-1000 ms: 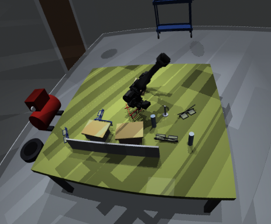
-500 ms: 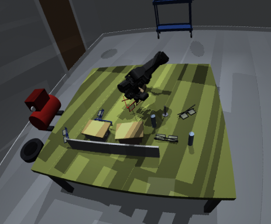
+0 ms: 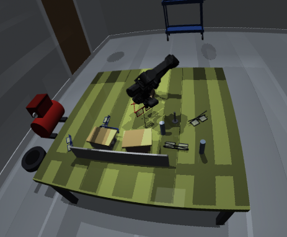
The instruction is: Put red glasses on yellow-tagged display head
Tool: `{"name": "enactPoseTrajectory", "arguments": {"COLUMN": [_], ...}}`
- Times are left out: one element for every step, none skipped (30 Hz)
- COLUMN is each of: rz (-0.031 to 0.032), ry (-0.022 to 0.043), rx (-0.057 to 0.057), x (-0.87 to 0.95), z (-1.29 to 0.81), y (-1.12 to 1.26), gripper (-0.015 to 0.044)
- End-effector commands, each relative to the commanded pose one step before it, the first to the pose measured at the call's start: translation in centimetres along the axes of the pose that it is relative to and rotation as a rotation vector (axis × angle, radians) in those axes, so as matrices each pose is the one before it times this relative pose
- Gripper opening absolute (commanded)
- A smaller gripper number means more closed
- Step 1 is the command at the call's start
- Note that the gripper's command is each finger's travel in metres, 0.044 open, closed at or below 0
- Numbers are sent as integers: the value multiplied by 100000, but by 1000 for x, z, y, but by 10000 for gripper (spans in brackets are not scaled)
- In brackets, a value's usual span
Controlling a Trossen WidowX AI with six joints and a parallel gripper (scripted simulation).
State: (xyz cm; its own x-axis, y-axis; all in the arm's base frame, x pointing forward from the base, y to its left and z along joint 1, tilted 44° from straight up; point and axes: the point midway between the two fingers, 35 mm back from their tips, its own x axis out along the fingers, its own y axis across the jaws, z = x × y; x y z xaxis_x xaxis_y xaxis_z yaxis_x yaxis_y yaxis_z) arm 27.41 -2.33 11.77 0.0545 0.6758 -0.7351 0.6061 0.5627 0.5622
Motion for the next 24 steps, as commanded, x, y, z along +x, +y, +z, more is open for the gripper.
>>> {"name": "enactPoseTrajectory", "arguments": {"rz": [-45, -69, -62, -55, -49, -43, -37, -31, -25, -20, -15, -10, -5, -1, 3, 7, 10, 13, 16, 18, 20, 22, 23, 24], "ry": [-251, -76, -75, -73, -71, -69, -67, -64, -60, -57, -53, -49, -45, -40, -36, -31, -26, -20, -15, -9, -3, 3, 9, 15], "rx": [8801, 2499, 2497, 2496, 2495, 2494, 2493, 2492, 2491, 2490, 2489, 2488, 2487, 2486, 2485, 2484, 2484, 2483, 2482, 2481, 2481, 2480, 2480, 2479], "x": [-80, -12, -12, -11, -11, -11, -10, -10, -10, -9, -9, -9, -8, -8, -8, -7, -7, -7, -7, -6, -6, -6, -6, -5], "z": [-193, -79, -90, -100, -111, -121, -132, -142, -152, -162, -172, -181, -191, -200, -209, -218, -226, -235, -243, -250, -258, -265, -272, -278], "y": [1165, 279, 277, 274, 272, 268, 265, 261, 256, 251, 246, 241, 235, 228, 222, 214, 207, 199, 191, 183, 174, 165, 156, 146], "gripper": [0, 0, 0, 0, 0, 0, 0, 0, 0, 0, 0, 0, 0, 0, 0, 0, 0, 0, 0, 0, 0, 0, 0, 0]}}
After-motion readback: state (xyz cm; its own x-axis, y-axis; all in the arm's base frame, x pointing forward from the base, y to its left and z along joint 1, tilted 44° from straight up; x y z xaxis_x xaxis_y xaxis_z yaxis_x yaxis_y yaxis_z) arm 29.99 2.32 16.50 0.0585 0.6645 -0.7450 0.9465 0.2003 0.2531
